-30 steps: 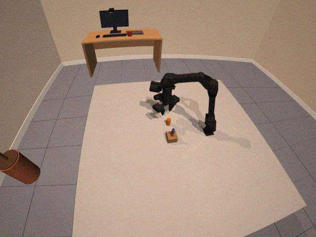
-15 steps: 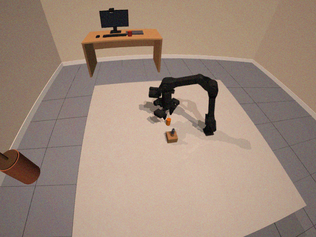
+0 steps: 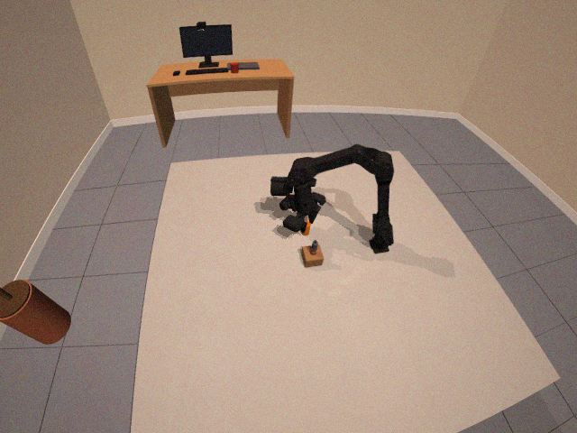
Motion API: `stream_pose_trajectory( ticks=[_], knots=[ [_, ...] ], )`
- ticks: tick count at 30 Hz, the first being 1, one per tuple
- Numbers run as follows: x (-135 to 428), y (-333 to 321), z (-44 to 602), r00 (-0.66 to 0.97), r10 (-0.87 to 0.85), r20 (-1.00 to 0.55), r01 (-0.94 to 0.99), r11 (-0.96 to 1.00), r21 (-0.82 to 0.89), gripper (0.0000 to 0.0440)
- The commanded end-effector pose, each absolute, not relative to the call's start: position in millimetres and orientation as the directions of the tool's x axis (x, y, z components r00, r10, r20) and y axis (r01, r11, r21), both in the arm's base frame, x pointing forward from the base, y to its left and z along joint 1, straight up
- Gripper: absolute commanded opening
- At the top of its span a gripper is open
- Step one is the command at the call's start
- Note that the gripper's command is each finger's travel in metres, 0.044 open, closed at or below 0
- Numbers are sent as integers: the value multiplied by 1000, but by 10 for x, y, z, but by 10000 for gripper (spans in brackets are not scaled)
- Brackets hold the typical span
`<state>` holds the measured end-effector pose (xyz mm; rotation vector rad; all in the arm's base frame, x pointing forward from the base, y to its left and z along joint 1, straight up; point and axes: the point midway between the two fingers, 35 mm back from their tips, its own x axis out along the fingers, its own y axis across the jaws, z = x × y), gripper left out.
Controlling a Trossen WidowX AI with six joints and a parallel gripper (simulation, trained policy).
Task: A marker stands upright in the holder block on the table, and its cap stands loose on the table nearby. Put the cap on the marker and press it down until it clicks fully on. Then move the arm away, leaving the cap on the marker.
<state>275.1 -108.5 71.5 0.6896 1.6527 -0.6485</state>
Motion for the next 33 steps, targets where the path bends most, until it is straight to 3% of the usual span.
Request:
stream_pose_trajectory(
  ticks=[1,5,10,20,33],
  knots=[
    [2717,-1075,628,-168,90,-982,716,695,-58,240],
    [2707,-1074,590,-167,80,-983,698,713,-61,208],
    [2719,-1082,648,-150,58,-987,681,730,-60,78],
    [2823,-1096,952,-83,10,-996,643,764,-46,44],
    [2945,-853,1365,-22,5,-1000,597,802,-9,37]
  ],
)
